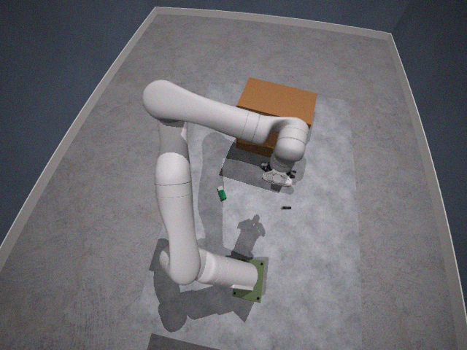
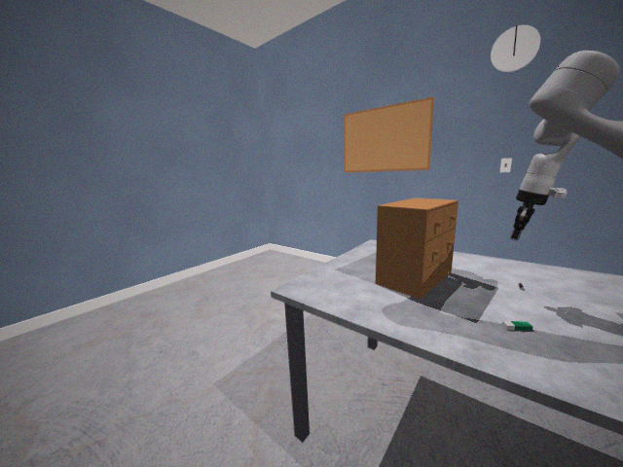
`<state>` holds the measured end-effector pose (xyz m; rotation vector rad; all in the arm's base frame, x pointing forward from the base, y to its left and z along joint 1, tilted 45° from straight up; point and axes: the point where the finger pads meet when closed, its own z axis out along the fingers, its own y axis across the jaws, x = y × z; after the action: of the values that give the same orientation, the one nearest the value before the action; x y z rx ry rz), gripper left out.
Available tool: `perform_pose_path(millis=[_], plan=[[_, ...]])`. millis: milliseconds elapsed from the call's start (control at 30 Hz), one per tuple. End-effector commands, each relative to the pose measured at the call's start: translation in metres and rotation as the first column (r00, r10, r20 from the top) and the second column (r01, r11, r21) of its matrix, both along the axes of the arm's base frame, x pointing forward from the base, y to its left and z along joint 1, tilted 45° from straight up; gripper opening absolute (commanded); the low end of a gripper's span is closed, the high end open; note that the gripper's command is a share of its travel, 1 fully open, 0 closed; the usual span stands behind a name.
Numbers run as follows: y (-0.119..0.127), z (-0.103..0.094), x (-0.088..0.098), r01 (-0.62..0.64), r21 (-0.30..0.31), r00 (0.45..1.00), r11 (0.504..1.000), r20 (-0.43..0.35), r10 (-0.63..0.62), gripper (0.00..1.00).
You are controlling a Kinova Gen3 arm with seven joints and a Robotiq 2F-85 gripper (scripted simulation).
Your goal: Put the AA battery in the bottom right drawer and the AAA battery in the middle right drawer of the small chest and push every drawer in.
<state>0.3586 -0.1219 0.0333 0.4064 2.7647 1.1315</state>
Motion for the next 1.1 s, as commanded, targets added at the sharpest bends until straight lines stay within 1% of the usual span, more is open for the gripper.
perform_pose_path(millis=[0, 400, 800, 1067], plan=[[-0.003, 0.002, 0.000, -0.019, 0.000, 1.000, 1.000, -0.009, 0.019, 0.00], [-0.011, 0.013, -0.010, -0.096, 0.026, 0.992, 0.995, -0.085, 0.098, 0.00], [-0.014, 0.017, -0.015, -0.130, 0.039, 0.984, 0.991, -0.118, 0.134, 0.00], [-0.015, 0.018, -0.016, -0.137, 0.042, 0.982, 0.990, -0.125, 0.141, 0.00]])
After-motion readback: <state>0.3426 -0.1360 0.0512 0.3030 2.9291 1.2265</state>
